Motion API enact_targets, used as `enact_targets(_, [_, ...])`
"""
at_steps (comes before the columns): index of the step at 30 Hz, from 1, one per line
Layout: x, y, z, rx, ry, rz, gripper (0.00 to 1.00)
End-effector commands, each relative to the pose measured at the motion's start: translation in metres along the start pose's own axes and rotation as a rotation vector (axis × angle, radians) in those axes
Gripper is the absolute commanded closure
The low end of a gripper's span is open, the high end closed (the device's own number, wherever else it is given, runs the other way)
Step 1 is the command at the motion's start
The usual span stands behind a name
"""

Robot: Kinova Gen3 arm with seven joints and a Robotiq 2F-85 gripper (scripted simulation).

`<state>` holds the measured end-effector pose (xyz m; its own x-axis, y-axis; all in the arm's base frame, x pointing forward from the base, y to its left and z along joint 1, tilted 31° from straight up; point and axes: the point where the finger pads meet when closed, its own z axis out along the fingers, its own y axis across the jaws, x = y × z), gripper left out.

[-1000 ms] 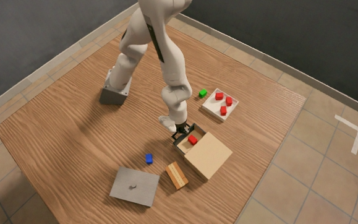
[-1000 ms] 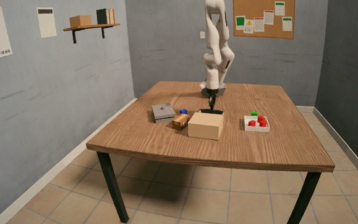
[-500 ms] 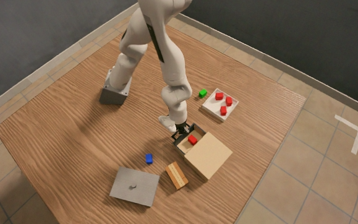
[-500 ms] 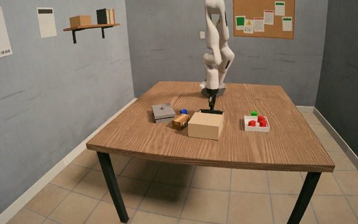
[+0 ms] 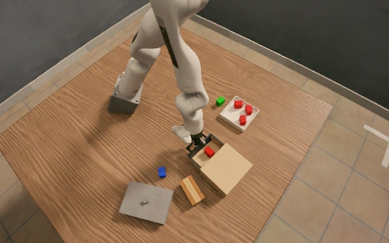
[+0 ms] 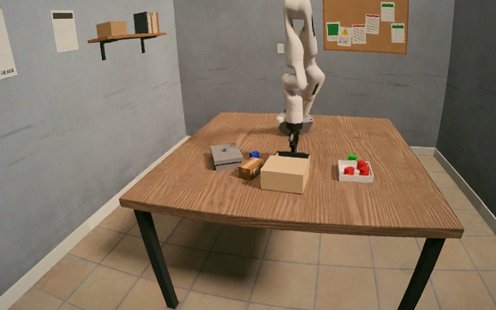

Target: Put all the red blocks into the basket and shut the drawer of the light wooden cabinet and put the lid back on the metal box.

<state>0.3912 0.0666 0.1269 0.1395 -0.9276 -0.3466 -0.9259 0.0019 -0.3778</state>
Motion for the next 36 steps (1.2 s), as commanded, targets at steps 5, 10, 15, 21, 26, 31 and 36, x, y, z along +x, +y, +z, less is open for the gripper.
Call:
enact_targets(5, [0.001,0.002,0.000,0.001,-0.001,-0.007,0.70])
enact_targets(10, [0.001,0.002,-0.002,0.001,-0.001,-0.007,0.70])
enact_targets(15, [0.001,0.001,-0.009,0.002,-0.001,-0.007,0.70])
enact_targets(21, [0.001,-0.001,-0.018,0.005,-0.001,-0.008,0.70])
enact_targets(26, [0.001,-0.003,-0.034,0.008,-0.001,-0.008,0.70])
enact_targets(31, [0.001,-0.003,-0.052,0.009,-0.001,-0.009,0.70])
enact_targets(36, [0.001,-0.003,-0.064,0.009,-0.001,-0.009,0.70])
